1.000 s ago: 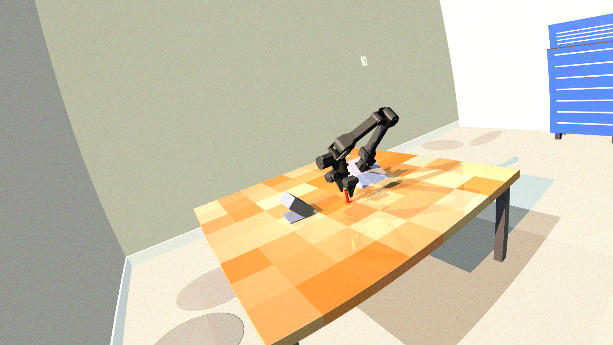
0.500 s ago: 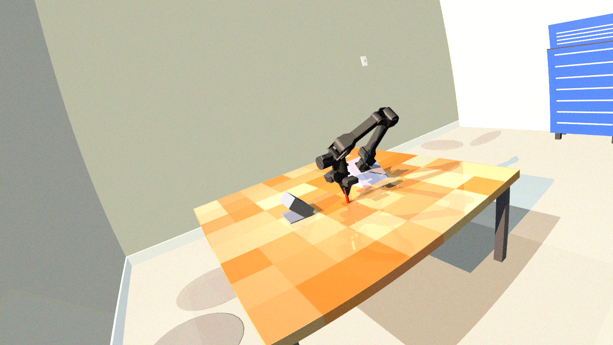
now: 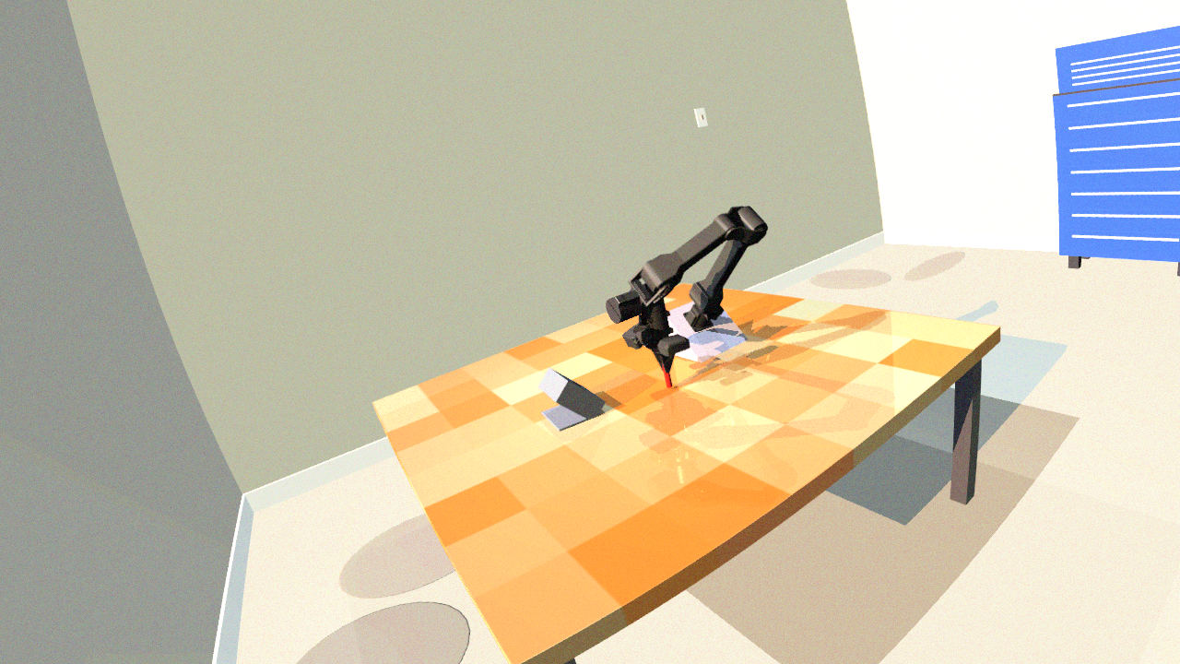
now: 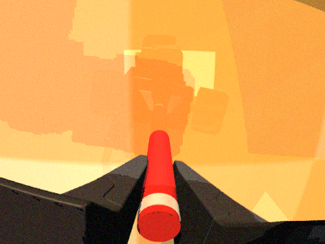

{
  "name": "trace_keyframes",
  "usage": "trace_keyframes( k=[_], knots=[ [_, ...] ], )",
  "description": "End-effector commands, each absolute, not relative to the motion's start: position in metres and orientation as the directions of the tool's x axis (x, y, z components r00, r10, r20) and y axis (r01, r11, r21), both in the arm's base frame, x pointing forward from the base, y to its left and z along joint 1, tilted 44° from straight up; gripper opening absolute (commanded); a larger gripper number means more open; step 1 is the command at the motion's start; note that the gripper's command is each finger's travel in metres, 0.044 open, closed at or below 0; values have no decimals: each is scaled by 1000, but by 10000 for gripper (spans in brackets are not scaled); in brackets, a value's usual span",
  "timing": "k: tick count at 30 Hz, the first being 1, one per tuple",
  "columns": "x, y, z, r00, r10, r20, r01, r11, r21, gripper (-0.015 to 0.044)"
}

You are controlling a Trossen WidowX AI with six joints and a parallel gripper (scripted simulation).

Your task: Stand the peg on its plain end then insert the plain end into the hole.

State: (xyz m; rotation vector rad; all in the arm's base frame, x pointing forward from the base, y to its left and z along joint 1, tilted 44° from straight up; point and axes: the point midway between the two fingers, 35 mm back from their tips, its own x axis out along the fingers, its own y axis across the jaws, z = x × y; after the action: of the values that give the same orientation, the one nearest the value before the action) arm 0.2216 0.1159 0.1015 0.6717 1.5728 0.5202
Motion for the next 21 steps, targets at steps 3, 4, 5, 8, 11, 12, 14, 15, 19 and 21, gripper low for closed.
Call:
trace_keyframes(
  k=[3,4,5,8,11,12,14,15,19,21],
  knots=[
    [226,101,115,-38,682,-730,116,729,675,0],
    [226,98,118,-38,682,-730,116,729,675,0],
    [226,96,121,-38,682,-730,116,729,675,0],
    [227,88,129,-38,683,-730,117,728,675,0],
    [228,80,136,-38,684,-729,117,727,676,0],
    [228,78,139,-38,684,-728,117,727,677,0],
    [228,74,144,-39,685,-727,118,726,678,0],
    [229,71,146,-39,686,-726,118,725,679,0],
    [229,67,152,-37,688,-725,119,723,680,0],
    [230,66,152,-32,687,-726,122,723,680,0]
  ],
)
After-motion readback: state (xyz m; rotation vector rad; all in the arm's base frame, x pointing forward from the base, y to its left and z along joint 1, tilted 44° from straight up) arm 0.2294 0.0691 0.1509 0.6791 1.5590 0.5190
